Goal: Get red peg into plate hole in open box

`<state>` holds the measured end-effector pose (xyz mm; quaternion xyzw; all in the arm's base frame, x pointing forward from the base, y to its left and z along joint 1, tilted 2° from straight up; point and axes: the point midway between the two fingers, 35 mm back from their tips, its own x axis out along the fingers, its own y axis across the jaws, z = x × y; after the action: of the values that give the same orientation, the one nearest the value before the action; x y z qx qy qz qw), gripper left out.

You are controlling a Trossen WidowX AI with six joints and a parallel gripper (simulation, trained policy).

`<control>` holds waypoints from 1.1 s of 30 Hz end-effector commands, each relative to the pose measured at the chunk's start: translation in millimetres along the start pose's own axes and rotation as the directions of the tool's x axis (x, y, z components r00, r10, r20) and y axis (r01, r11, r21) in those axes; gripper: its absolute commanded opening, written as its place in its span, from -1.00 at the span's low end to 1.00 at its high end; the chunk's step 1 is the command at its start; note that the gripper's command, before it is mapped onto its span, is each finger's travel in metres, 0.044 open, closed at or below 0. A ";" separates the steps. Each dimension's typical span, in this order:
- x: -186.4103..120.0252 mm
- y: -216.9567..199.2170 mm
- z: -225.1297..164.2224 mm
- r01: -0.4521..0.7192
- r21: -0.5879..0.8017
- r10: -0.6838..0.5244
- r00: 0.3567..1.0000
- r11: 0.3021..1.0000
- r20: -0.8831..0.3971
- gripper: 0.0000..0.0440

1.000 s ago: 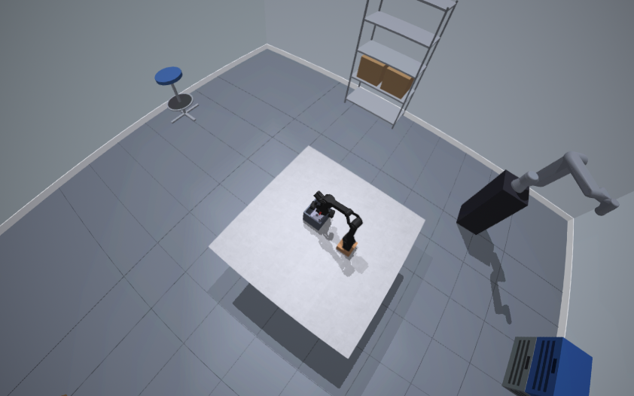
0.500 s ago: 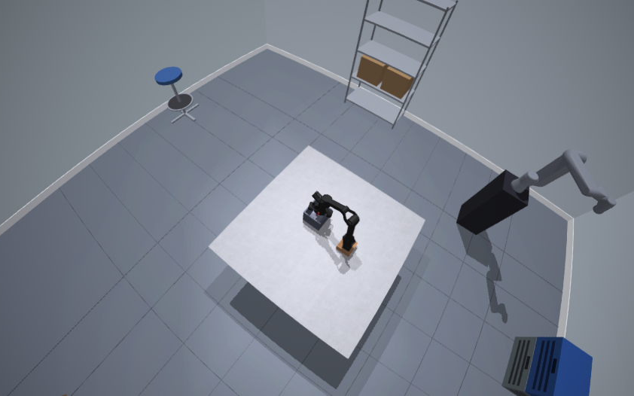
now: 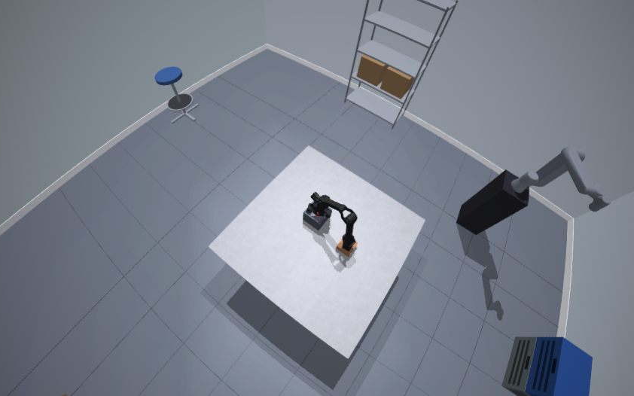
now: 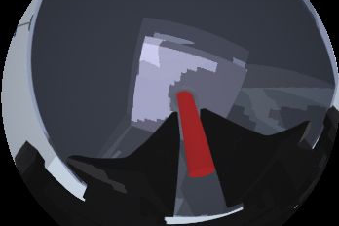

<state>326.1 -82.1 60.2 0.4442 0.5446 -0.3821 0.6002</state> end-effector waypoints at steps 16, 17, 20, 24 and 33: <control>-12.9 5.7 10.6 -0.033 0.017 0.035 0.993 0.999 -0.112 -0.18; -15.5 6.8 11.6 -0.041 0.020 0.043 0.992 0.999 -0.117 -0.16; -24.9 10.4 15.0 -0.067 0.031 0.071 0.988 0.997 -0.134 -0.09; -37.4 16.0 19.7 -0.111 0.042 0.117 0.981 0.993 -0.153 -0.05; -64.6 28.3 30.3 -0.209 0.056 0.216 0.960 0.976 -0.179 0.06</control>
<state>350.5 -101.1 117.0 0.5345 0.5465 -0.2974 0.5720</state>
